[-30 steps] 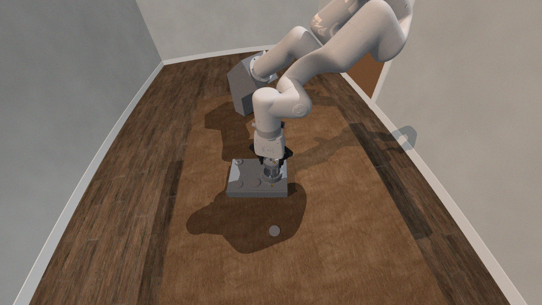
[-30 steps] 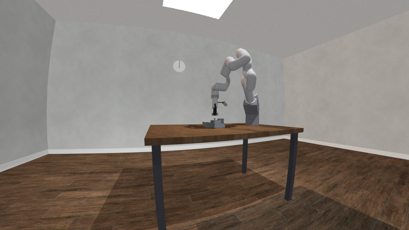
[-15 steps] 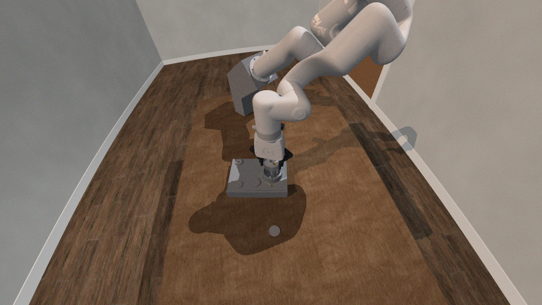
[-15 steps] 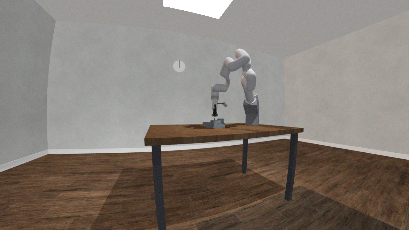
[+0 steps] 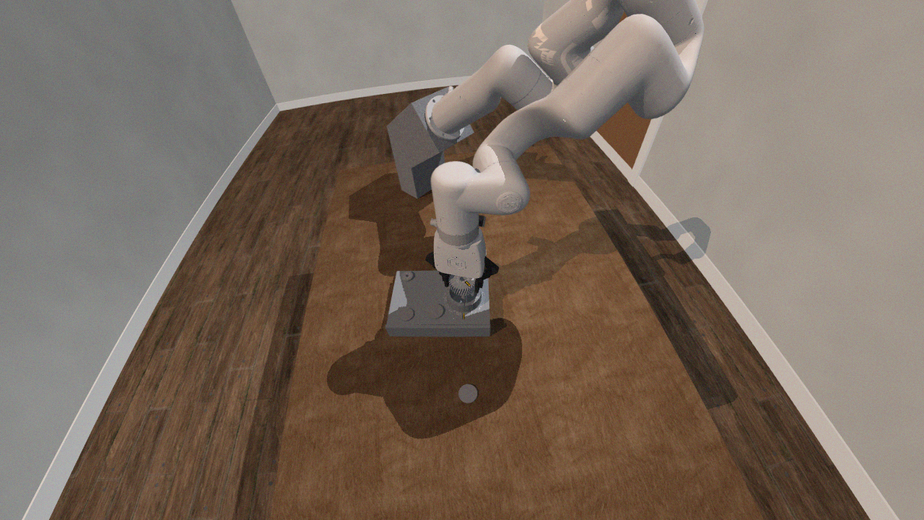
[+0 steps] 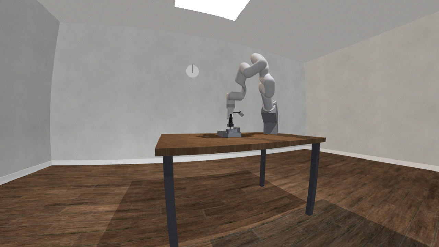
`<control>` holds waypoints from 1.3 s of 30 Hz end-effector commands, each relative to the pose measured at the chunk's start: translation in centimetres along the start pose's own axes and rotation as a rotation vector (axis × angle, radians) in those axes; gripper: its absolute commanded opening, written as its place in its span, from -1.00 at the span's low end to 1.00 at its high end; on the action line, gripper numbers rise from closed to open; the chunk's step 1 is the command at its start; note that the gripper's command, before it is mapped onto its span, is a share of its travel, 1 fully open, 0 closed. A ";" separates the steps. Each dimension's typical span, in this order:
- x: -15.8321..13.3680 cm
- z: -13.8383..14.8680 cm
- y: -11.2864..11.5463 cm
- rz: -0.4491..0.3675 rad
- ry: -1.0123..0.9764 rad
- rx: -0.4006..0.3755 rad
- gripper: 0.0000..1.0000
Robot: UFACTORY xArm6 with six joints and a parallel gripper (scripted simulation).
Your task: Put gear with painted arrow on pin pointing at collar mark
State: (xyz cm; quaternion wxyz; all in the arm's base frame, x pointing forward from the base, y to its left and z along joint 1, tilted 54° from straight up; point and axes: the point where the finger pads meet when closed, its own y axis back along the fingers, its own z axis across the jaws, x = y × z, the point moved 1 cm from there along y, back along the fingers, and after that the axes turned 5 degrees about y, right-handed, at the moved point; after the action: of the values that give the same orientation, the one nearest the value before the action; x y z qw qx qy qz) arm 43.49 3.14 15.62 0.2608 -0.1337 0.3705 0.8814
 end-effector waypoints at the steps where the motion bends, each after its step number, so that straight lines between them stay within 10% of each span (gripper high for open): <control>1: -0.1 0.0 0.0 -0.002 0.001 0.001 -1.00; 39: -0.1 0.0 -0.3 -0.002 0.001 0.001 -1.00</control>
State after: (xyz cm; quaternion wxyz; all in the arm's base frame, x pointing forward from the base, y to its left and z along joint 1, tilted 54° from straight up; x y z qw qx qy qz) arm 43.65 3.30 15.46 0.2609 -0.1338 0.3705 0.8814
